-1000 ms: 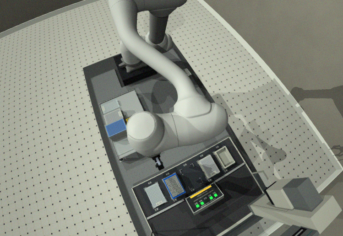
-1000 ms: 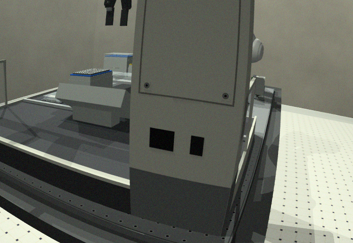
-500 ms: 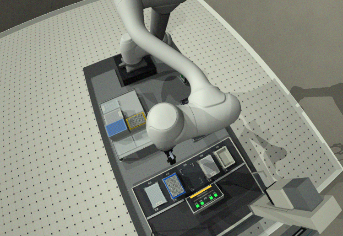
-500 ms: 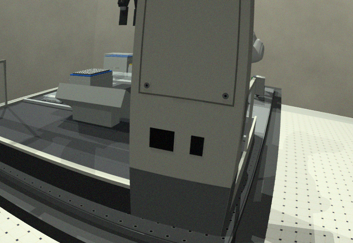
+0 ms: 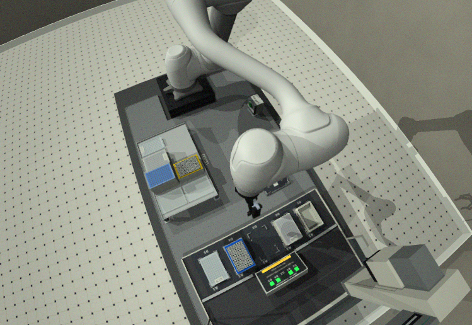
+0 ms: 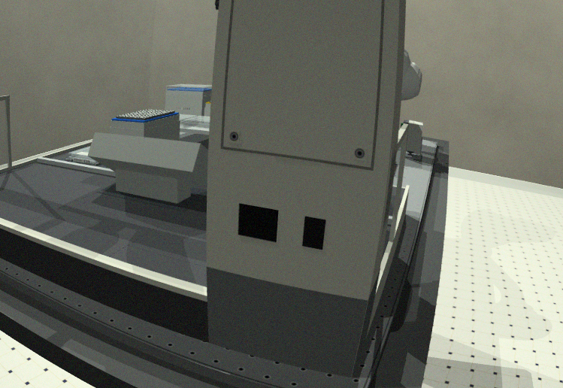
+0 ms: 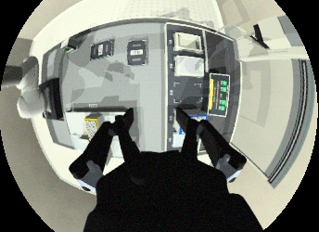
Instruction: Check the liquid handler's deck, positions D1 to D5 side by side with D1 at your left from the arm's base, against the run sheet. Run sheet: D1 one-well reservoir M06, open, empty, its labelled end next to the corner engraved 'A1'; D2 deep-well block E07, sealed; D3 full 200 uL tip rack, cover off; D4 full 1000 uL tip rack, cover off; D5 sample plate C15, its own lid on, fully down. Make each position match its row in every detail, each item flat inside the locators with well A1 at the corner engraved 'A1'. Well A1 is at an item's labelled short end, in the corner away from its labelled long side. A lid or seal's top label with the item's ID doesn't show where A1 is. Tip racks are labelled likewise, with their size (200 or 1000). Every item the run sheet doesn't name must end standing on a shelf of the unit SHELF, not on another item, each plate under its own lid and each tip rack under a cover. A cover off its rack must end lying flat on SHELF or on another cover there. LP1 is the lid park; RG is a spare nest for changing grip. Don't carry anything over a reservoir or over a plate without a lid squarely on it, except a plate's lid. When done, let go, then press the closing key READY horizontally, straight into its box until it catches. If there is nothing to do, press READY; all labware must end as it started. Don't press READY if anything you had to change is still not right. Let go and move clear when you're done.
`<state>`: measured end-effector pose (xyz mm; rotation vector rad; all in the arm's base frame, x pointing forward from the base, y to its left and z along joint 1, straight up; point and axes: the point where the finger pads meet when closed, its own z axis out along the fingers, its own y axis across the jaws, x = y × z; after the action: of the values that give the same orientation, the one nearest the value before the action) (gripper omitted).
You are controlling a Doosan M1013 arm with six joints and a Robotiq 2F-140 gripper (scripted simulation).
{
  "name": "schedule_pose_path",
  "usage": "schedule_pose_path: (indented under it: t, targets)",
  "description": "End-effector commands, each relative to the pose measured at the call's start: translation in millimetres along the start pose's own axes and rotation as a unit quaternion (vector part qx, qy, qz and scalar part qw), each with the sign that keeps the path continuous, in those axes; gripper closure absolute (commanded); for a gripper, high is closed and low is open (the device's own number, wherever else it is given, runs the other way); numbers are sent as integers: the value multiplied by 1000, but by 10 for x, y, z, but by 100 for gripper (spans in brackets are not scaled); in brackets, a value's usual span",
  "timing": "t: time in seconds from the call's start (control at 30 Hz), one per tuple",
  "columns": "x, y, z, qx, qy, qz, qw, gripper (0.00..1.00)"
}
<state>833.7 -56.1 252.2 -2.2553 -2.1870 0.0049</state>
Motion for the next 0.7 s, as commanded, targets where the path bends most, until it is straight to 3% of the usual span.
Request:
schedule_pose_path:
  t: [0.0,0.67]
  targets:
    - [87,4,-13,-1,0,0,1000,34]
    - [98,-846,-11,-1,0,0,1000,34]
